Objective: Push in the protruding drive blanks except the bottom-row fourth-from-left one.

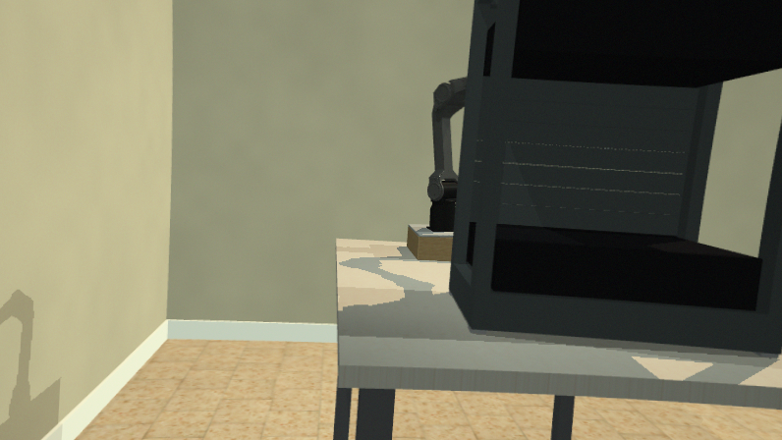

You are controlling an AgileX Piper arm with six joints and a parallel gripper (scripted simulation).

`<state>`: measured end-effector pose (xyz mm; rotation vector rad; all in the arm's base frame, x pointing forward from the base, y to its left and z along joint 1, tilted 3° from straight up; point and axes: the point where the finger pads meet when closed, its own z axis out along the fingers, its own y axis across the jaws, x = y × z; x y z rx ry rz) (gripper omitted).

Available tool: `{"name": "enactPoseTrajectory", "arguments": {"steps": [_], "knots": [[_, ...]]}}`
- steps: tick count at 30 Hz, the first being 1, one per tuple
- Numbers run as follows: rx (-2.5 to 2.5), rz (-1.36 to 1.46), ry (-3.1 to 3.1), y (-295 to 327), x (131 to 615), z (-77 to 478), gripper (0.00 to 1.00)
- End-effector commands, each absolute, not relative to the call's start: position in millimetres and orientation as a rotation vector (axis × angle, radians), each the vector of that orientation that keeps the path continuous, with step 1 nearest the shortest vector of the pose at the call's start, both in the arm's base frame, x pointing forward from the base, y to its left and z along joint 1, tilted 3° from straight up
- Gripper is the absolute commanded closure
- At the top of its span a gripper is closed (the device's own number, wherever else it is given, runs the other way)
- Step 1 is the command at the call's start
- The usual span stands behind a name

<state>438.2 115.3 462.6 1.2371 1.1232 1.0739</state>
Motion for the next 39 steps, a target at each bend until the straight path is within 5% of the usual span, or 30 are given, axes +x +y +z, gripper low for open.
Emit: {"name": "enactPoseTrajectory", "arguments": {"steps": [1,39], "knots": [[1.237,1.076,1.122,115.5,438.2,463.6,1.0],[1.237,1.076,1.122,115.2,448.8,463.8,1.0]]}}
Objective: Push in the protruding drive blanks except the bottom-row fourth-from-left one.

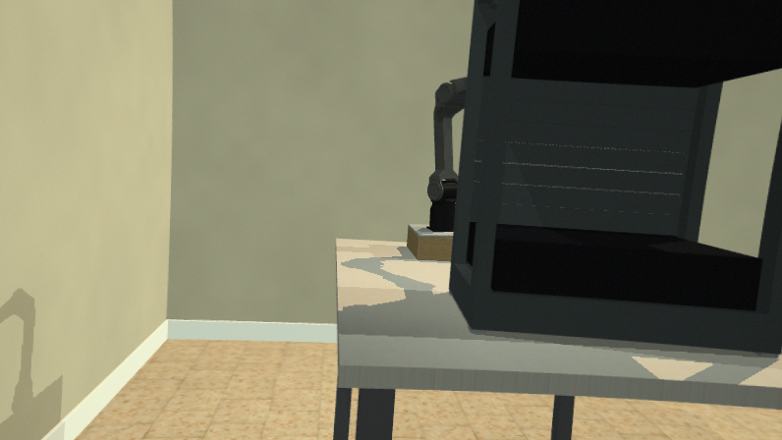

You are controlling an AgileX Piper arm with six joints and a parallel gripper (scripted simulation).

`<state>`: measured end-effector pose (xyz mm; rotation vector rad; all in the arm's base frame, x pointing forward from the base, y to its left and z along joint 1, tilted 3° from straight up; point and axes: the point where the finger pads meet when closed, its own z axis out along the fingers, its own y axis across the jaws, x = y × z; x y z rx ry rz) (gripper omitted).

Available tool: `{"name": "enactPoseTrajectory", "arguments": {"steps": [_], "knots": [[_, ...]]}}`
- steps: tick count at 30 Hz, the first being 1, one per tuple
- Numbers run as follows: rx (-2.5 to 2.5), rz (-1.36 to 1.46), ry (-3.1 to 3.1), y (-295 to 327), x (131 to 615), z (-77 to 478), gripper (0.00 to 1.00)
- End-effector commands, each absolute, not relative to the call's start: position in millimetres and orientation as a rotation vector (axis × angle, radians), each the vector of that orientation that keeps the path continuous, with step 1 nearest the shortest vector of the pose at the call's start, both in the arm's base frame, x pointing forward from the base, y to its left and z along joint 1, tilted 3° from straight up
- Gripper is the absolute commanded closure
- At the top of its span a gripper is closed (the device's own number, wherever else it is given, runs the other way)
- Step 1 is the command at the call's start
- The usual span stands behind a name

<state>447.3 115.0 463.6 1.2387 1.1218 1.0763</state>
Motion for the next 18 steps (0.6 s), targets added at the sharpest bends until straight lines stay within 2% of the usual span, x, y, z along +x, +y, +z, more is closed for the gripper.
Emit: {"name": "enactPoseTrajectory", "arguments": {"steps": [1,18], "knots": [[1.237,1.076,1.122,115.2,448.8,463.8,1.0],[1.237,1.076,1.122,113.7,458.6,463.8,1.0]]}}
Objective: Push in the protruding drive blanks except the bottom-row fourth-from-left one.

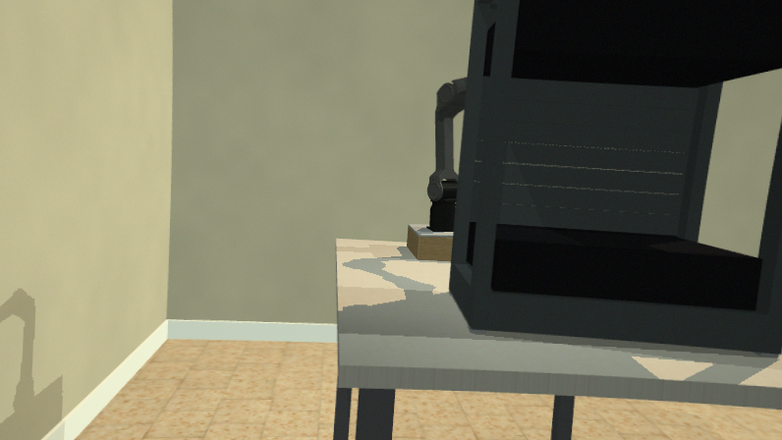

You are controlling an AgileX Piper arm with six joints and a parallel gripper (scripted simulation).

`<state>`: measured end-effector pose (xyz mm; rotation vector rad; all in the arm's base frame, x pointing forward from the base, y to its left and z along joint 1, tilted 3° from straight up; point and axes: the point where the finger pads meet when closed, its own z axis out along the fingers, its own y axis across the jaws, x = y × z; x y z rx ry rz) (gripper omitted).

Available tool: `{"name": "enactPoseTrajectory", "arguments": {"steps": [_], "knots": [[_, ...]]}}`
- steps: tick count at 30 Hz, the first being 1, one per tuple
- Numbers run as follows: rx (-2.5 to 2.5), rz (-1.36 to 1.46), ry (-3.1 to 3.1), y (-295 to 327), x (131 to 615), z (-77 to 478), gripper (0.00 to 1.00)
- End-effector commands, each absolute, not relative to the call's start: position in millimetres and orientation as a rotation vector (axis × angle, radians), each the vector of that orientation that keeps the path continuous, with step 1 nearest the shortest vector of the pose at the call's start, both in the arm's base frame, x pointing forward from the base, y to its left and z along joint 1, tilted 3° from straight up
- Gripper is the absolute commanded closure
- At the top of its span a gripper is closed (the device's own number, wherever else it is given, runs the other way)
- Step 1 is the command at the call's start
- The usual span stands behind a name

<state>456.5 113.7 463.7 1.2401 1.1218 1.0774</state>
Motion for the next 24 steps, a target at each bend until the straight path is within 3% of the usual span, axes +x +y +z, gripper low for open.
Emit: {"name": "enactPoseTrajectory", "arguments": {"steps": [1,24], "knots": [[1.237,1.076,1.122,113.7,458.6,463.8,1.0],[1.237,1.076,1.122,111.8,470.4,463.8,1.0]]}}
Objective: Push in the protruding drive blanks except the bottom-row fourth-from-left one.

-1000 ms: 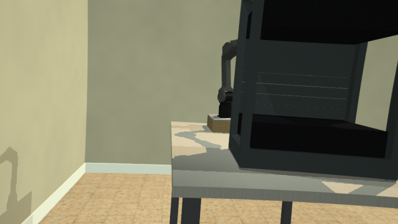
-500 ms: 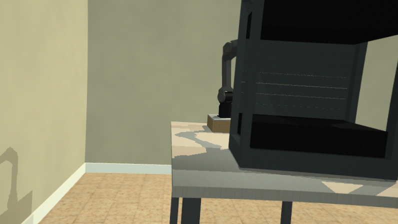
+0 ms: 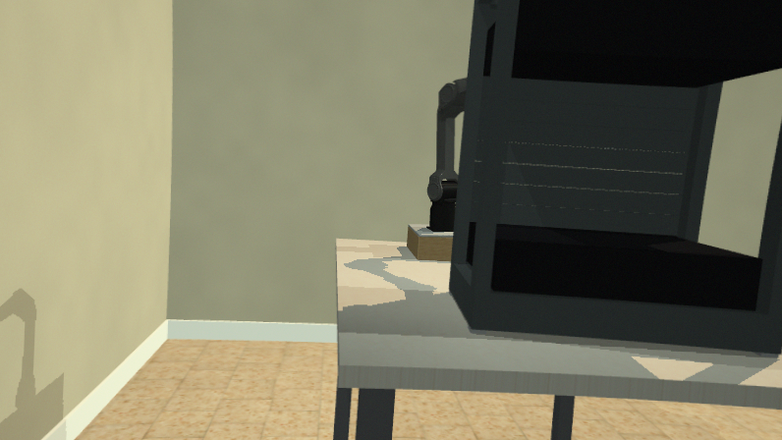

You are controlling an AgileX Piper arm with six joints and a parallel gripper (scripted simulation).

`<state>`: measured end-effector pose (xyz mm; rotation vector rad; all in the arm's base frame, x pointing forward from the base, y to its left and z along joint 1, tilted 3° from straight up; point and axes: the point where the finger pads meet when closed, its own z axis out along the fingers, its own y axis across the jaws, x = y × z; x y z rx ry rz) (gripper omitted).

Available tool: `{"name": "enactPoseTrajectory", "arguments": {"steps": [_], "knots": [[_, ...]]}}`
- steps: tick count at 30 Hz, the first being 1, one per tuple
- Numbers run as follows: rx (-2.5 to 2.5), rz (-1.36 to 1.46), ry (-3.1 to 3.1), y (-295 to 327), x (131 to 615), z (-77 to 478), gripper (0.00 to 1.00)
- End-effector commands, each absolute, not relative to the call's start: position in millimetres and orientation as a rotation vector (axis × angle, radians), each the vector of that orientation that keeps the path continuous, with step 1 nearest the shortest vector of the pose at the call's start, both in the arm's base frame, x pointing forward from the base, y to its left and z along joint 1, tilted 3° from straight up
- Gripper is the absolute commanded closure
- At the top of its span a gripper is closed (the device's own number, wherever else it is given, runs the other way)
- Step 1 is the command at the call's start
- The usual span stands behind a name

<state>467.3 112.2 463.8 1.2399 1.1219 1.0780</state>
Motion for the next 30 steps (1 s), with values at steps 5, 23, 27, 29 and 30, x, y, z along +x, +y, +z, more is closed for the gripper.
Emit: {"name": "enactPoseTrajectory", "arguments": {"steps": [5,23,27,29,30], "knots": [[1.237,1.076,1.122,111.6,471.7,463.7,1.0],[1.237,1.076,1.122,111.0,474.6,463.6,1.0],[1.237,1.076,1.122,111.0,474.6,463.6,1.0],[1.237,1.076,1.122,111.0,474.6,463.6,1.0],[1.237,1.076,1.122,111.0,474.7,463.6,1.0]]}}
